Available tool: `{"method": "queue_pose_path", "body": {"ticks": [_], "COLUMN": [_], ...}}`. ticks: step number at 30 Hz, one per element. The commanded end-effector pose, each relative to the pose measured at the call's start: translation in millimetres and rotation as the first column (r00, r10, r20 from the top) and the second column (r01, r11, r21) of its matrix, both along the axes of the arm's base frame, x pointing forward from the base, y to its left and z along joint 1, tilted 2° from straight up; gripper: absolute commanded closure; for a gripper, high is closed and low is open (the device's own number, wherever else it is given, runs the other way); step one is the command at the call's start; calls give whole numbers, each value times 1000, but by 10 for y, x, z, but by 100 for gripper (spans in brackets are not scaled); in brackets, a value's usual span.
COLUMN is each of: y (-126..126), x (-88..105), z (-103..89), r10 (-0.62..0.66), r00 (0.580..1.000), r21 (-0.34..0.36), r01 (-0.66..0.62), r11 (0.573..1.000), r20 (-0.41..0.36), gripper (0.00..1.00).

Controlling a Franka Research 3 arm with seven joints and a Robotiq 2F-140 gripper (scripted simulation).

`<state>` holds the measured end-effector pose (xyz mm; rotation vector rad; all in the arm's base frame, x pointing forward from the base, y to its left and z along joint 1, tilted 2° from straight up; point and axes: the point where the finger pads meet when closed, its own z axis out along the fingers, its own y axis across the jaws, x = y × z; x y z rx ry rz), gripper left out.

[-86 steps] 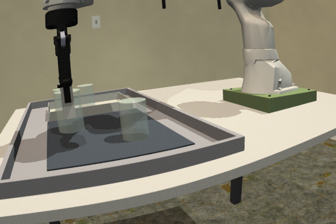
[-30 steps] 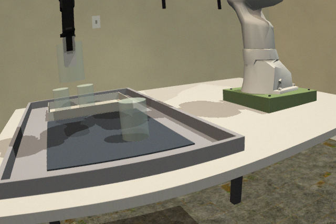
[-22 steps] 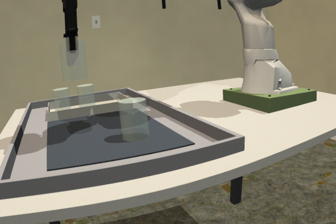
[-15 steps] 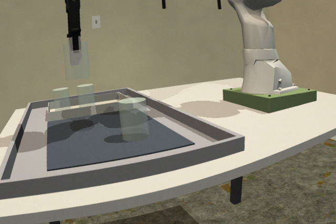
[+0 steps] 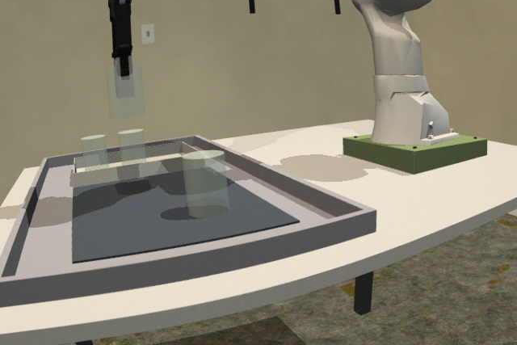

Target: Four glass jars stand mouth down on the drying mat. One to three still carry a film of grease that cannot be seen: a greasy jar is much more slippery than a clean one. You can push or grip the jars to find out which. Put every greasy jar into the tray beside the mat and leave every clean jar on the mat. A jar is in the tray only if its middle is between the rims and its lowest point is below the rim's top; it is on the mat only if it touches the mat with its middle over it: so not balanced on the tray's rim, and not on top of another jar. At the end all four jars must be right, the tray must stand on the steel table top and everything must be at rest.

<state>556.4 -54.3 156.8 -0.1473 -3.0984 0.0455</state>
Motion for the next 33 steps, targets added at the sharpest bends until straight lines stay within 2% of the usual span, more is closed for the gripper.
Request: {"method": "queue_pose_path", "body": {"ticks": [1, 33], "y": [-119, -947], "x": [-31, -458], "z": [24, 57], "r10": [29, 29], "r00": [1000, 1000], "r21": [5, 5], "r01": [-29, -29], "r11": [1000, 1000], "r20": [8, 8], "gripper": [100, 100]}}
